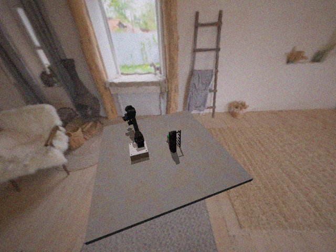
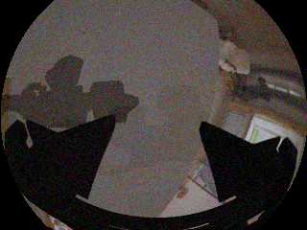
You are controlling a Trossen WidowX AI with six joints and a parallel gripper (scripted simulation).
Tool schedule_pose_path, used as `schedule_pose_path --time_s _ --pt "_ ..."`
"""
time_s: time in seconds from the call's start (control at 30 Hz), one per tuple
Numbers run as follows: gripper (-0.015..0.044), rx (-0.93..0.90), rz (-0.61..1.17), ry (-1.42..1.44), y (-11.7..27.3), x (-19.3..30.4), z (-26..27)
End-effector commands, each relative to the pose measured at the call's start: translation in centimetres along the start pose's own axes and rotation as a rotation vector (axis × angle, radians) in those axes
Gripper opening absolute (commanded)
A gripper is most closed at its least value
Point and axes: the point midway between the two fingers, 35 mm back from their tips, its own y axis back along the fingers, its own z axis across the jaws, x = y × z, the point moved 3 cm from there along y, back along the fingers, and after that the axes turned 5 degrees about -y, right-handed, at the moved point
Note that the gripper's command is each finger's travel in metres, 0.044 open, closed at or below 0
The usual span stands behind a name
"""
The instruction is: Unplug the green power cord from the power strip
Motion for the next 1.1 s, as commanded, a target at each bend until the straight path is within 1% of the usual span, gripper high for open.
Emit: schedule_pose_path --time_s 0.0,0.07,0.27,0.5,0.7,0.87,1.07 --pt "0.0374 0.0 0.002 -0.007 0.1 0.3 0.0" --pt "0.0321 0.003 0.021 -0.06 1.1 2.6 0.3" --pt "0.0164 0.013 0.097 -0.29 5.7 11.7 2.6" --pt "0.016 0.015 0.21 -0.573 11.8 21.6 8.7" --pt "0.016 0.009 0.301 -0.82 17.0 27.7 16.0" --pt "0.016 -0.002 0.368 -1.036 21.2 30.7 23.2" --pt "0.016 -0.02 0.436 -1.309 25.9 31.7 32.6"
